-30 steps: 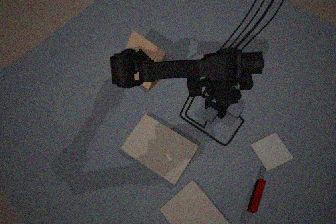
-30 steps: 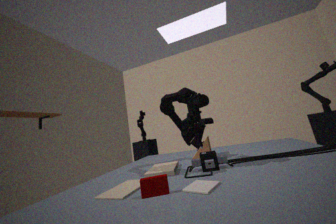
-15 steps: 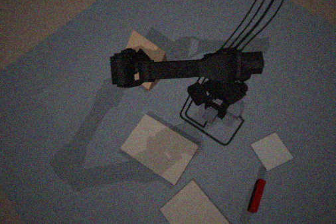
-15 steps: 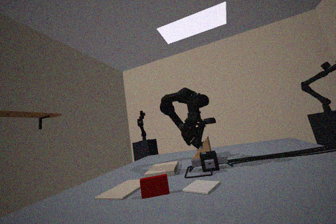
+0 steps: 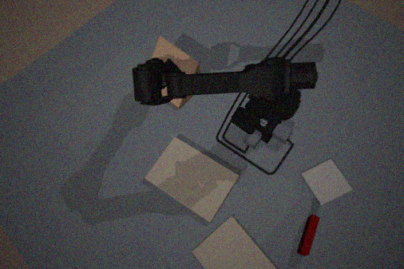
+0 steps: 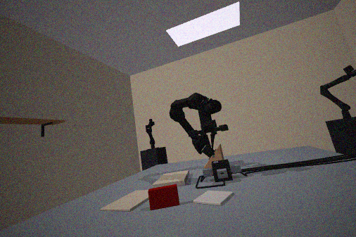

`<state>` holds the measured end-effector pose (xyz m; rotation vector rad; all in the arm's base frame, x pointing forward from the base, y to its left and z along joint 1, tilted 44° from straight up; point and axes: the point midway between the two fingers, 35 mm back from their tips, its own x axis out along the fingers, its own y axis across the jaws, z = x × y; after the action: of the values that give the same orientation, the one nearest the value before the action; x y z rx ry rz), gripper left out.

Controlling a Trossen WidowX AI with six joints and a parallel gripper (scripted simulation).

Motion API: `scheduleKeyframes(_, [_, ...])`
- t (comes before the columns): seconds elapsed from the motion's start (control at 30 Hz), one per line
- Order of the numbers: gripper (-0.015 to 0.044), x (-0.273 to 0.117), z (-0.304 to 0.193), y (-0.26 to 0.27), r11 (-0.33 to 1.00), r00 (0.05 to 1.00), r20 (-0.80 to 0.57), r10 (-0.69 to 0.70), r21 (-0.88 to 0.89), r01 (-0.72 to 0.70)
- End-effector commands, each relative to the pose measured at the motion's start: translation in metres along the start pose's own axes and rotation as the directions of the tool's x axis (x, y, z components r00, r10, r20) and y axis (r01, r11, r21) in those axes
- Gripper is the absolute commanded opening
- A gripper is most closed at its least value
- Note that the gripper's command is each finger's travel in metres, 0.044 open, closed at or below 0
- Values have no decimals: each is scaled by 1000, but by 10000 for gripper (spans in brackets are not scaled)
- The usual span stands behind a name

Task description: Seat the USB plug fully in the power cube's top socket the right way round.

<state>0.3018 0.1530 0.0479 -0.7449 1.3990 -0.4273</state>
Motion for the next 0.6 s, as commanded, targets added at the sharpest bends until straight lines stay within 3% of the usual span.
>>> scheduleKeyframes(0.0, [0, 0, 0, 0, 995, 1000, 0, 1, -104, -1])
scheduleKeyframes(0.57, [0, 0, 0, 0, 853, 1000, 0, 1, -522, 0])
